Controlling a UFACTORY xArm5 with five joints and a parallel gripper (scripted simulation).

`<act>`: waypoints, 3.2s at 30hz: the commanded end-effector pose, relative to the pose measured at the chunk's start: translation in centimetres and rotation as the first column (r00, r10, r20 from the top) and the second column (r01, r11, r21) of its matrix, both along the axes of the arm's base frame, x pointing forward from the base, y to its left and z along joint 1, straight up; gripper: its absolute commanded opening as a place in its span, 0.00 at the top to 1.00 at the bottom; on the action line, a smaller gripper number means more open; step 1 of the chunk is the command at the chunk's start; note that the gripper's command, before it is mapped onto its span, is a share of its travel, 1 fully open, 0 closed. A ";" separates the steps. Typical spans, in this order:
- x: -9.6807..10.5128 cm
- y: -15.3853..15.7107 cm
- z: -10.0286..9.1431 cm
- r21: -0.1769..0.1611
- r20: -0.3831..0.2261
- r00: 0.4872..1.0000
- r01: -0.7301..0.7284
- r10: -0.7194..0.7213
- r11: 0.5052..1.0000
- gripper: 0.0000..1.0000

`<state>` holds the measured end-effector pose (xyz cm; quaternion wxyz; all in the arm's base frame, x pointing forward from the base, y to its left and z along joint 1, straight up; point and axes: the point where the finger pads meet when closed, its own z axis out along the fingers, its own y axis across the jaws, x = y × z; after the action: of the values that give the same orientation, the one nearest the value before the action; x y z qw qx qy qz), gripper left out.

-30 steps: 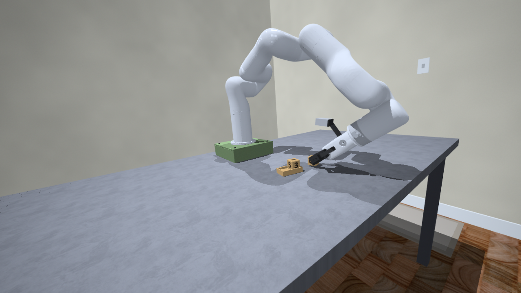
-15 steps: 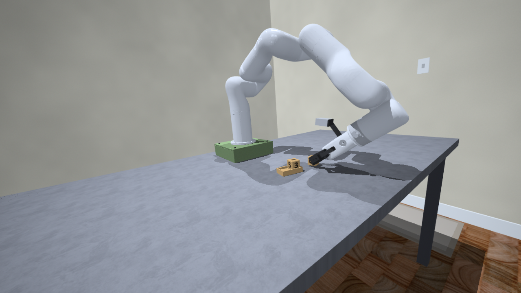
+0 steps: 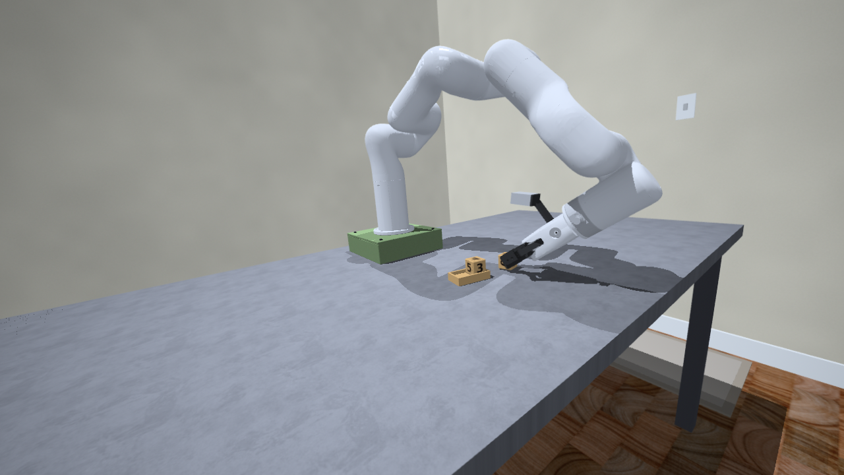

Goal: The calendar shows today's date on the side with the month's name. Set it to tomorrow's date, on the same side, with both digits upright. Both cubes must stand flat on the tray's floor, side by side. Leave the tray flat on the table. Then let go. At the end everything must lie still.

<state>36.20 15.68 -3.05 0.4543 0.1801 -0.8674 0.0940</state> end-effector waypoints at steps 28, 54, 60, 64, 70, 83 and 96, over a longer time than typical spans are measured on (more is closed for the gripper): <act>0.1 0.0 -0.1 0.001 0.003 1.000 0.000 0.000 1.000 0.71; 0.1 0.0 -0.1 0.001 0.003 1.000 0.000 0.000 1.000 0.71; 0.1 0.0 -0.1 0.001 0.003 1.000 0.000 0.000 1.000 0.71; 0.1 0.0 -0.1 0.001 0.003 1.000 0.000 0.000 1.000 0.67; 0.1 0.0 -0.1 0.001 0.003 1.000 0.000 0.000 1.000 0.59; 0.1 0.0 -0.1 0.001 0.003 1.000 0.000 0.000 1.000 0.29; 0.1 0.0 -0.1 0.001 0.003 1.000 0.000 0.000 1.000 0.29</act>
<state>36.20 15.68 -3.22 0.4543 0.1801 -0.8674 0.0940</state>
